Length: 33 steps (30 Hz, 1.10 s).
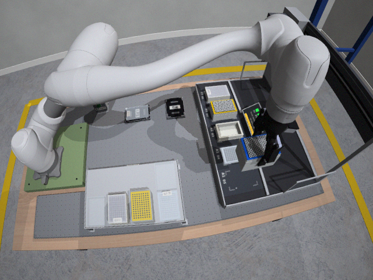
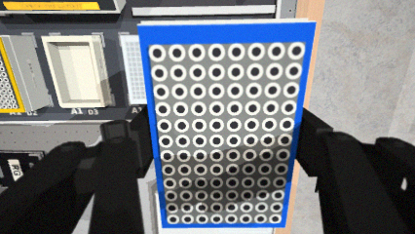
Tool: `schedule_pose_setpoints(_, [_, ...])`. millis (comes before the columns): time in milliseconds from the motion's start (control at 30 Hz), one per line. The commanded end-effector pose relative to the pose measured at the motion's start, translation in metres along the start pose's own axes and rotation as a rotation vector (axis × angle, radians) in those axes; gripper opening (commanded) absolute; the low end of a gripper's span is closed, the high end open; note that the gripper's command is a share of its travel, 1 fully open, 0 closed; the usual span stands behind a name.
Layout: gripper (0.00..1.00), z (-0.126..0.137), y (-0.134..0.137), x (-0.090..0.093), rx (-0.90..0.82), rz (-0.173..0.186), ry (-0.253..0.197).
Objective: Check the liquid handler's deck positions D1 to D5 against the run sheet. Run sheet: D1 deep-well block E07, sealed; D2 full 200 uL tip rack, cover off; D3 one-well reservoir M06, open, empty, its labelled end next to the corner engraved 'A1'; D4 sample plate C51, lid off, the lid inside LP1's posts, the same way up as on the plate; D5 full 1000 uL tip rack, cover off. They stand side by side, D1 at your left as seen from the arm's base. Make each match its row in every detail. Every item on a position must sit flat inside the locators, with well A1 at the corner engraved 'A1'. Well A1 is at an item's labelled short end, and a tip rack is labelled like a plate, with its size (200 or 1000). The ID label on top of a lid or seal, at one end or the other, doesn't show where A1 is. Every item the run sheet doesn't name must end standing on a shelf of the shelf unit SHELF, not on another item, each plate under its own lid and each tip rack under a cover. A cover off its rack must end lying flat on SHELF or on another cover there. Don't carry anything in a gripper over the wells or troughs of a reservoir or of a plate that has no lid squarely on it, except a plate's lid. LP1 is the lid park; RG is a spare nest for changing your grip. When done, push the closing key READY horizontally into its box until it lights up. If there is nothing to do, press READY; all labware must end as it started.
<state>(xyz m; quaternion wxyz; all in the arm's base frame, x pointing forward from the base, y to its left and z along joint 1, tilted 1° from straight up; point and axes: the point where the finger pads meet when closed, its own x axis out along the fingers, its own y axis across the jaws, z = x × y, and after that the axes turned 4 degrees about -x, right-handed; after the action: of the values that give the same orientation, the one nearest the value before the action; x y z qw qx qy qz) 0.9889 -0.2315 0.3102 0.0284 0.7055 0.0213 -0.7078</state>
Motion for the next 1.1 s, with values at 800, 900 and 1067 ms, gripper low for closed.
schedule_pose_setpoints(800, [0.1, 0.0, 0.0, 0.037, 0.0, 0.0, 0.002])
schedule_pose_setpoints(900, [0.1, 0.0, 0.0, 0.042, 0.0, 0.0, 0.002])
schedule_pose_setpoints(1067, [0.1, 0.0, 0.0, 0.046, 0.0, 0.0, 0.002])
